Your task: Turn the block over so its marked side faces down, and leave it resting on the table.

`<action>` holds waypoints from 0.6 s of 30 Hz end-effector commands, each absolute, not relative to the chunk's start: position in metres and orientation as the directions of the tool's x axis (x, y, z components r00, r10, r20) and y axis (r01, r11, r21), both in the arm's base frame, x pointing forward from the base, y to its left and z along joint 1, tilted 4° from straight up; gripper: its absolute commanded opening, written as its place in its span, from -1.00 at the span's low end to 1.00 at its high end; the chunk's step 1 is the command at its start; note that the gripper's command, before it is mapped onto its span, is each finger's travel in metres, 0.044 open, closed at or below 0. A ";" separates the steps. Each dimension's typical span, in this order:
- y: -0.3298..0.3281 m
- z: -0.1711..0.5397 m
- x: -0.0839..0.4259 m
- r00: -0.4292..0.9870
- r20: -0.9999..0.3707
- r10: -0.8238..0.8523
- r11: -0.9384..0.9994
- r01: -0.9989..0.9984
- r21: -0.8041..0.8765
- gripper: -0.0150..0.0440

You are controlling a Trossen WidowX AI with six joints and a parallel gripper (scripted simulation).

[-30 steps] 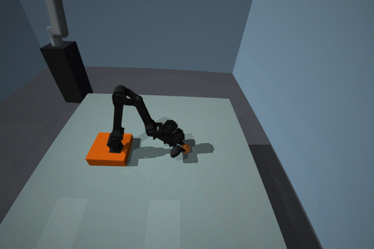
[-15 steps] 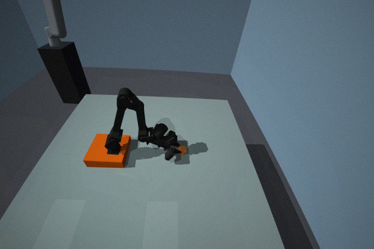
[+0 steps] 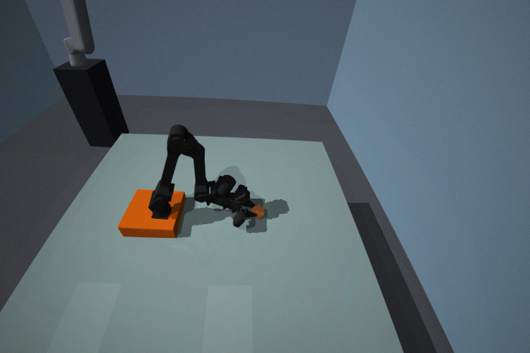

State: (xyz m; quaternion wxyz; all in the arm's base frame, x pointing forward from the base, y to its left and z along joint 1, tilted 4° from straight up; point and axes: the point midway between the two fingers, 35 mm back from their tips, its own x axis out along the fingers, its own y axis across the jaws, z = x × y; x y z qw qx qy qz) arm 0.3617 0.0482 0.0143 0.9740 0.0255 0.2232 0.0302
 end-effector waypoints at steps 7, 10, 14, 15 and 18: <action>0.048 0.014 0.361 0.898 -0.434 0.066 0.997 -0.041 0.067 0.13; 0.048 0.014 0.361 0.898 -0.434 0.066 0.997 -0.041 0.067 0.40; 0.048 0.014 0.361 0.898 -0.434 0.066 0.997 -0.041 0.067 0.75; 0.048 0.014 0.361 0.898 -0.434 0.066 0.997 -0.041 0.067 0.84; 0.048 0.014 0.361 0.898 -0.434 0.066 0.997 -0.041 0.067 1.00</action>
